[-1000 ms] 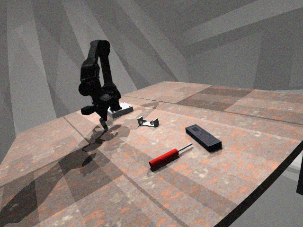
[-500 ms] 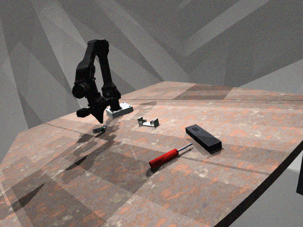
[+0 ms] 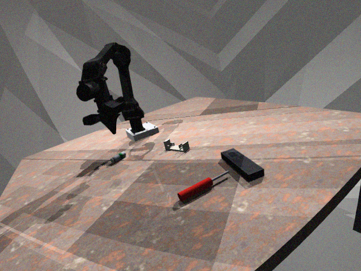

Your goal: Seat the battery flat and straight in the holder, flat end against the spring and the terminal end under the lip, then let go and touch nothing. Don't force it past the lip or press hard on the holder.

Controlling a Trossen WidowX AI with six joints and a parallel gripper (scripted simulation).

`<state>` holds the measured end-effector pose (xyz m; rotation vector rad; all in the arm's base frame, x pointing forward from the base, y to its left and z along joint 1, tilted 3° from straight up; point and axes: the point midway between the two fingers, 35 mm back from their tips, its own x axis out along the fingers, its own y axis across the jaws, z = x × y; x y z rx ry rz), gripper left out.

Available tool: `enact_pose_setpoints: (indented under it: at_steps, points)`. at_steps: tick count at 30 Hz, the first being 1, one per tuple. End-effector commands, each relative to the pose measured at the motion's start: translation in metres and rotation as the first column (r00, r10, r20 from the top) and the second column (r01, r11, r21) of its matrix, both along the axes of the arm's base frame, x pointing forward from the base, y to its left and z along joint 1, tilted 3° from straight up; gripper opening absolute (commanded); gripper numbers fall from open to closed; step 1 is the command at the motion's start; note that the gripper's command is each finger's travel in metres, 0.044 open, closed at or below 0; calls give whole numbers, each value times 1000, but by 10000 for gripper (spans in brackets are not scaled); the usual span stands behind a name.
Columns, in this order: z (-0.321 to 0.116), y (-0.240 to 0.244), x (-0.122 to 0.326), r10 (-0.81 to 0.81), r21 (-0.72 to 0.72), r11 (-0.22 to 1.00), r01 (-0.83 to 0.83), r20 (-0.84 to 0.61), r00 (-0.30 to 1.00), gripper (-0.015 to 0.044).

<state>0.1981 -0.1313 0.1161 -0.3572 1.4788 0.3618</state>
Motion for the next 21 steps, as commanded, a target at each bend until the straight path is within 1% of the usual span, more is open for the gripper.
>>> enact_pose_setpoints:
  at_steps: [1,12,13,14,17,19,21]
  points:
    - [17,0,-2,4,-3,1000,-4,8,1000,0]
    - [15,0,-2,0,-3,1000,0,4,1000,0]
    - [14,0,-2,-16,-2,1000,16,4,1000,26]
    - [13,-1,-1,-64,1,998,64,4,998,52]
    - [1,-4,2,-337,18,941,337,-3,941,131]
    - [-7,-7,4,-516,28,856,516,-10,856,184]
    - [-15,-9,6,-675,37,737,675,-19,738,229]
